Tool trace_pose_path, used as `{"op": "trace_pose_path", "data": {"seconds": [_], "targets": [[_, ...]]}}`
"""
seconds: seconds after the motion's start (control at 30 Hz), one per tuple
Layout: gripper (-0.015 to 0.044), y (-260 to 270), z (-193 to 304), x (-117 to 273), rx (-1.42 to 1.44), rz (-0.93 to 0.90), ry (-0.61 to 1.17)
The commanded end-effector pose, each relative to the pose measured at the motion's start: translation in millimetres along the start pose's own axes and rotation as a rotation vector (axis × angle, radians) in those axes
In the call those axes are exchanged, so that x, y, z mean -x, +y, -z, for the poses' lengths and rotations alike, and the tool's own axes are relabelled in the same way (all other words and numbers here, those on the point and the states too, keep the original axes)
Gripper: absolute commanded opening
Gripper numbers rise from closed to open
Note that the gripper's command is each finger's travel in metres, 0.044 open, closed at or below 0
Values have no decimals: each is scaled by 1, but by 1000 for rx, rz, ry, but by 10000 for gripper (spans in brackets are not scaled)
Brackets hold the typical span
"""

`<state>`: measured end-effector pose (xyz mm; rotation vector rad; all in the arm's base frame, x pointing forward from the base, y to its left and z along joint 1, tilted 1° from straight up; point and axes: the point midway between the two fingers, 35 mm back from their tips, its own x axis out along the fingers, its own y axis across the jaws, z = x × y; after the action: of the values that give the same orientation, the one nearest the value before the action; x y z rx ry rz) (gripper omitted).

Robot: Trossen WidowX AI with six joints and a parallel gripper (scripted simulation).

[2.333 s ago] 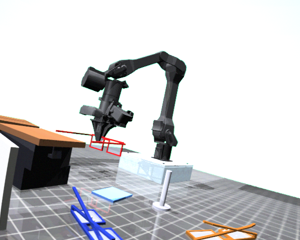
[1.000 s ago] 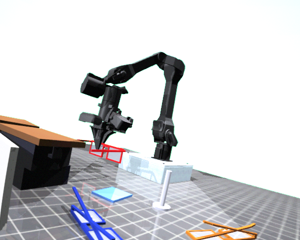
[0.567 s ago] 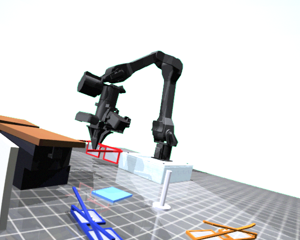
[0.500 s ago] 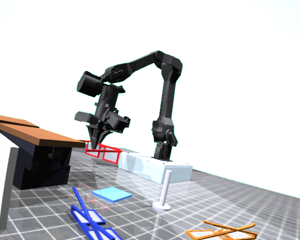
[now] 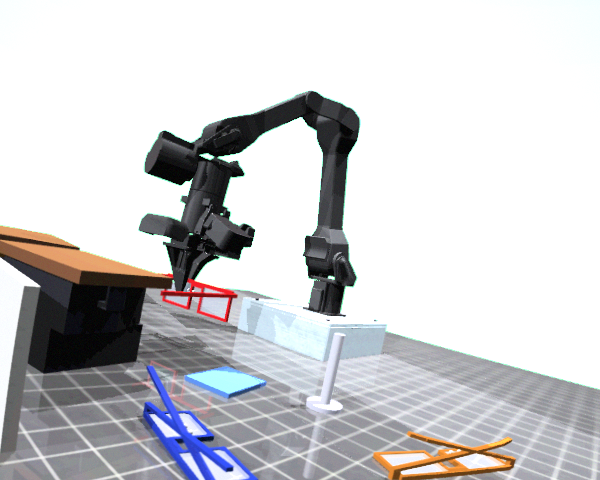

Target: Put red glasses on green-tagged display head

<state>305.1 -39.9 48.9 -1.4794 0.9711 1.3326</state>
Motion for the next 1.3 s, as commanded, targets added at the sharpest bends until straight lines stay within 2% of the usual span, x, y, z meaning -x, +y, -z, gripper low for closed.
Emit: {"op": "trace_pose_path", "data": {"seconds": [0.0,1.27], "targets": [[0,-7,1,0,-3,-1,2],[0,-62,1,-5,-3,3,1]]}}
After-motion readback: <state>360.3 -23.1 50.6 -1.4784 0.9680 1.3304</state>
